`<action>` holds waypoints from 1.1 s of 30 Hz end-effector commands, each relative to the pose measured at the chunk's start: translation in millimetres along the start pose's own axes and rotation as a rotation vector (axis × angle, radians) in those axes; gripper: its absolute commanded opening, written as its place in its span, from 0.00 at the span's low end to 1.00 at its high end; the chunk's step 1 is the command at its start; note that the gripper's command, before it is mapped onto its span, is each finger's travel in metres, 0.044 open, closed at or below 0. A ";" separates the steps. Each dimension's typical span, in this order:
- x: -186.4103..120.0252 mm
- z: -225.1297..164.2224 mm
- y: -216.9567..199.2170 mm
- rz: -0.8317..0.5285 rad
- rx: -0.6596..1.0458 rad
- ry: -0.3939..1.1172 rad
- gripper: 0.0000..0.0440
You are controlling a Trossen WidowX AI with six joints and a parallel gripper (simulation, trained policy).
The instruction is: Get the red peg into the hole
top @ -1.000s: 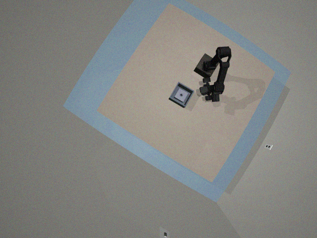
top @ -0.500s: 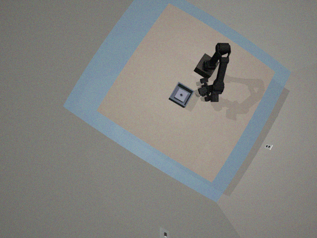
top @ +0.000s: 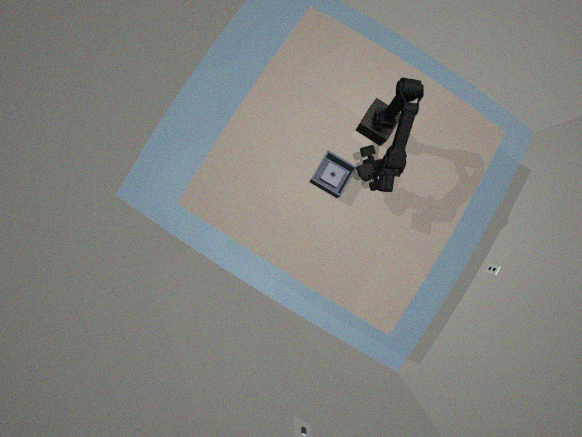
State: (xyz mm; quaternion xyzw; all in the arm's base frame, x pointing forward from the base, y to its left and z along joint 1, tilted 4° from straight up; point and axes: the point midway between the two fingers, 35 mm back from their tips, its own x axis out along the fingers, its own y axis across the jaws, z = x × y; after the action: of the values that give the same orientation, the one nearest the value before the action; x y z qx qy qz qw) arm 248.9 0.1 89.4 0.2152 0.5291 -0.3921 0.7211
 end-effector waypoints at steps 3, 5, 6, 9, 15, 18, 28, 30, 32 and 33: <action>-1.7 22.7 -1.4 -0.007 0.015 -0.004 0.00; -1.0 30.4 -2.7 -0.008 0.025 0.000 0.00; -0.3 34.2 -3.5 -0.009 0.030 0.003 0.00; 2.2 45.4 -5.7 -0.008 0.048 0.010 0.00; 10.2 68.5 -10.6 -0.004 0.090 0.019 0.00; 15.7 79.6 -13.1 -0.002 0.113 0.023 0.00; 38.5 108.1 -20.0 0.005 0.174 0.045 0.00; 44.0 111.4 -20.5 0.005 0.183 0.052 0.00; 50.3 113.8 -20.5 0.007 0.190 0.059 0.00; 53.6 114.7 -20.4 0.007 0.192 0.063 0.00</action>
State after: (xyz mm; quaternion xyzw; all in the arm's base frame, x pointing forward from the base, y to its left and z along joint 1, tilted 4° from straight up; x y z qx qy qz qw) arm 304.2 -109.6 86.6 0.2920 0.5088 -0.4345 0.6834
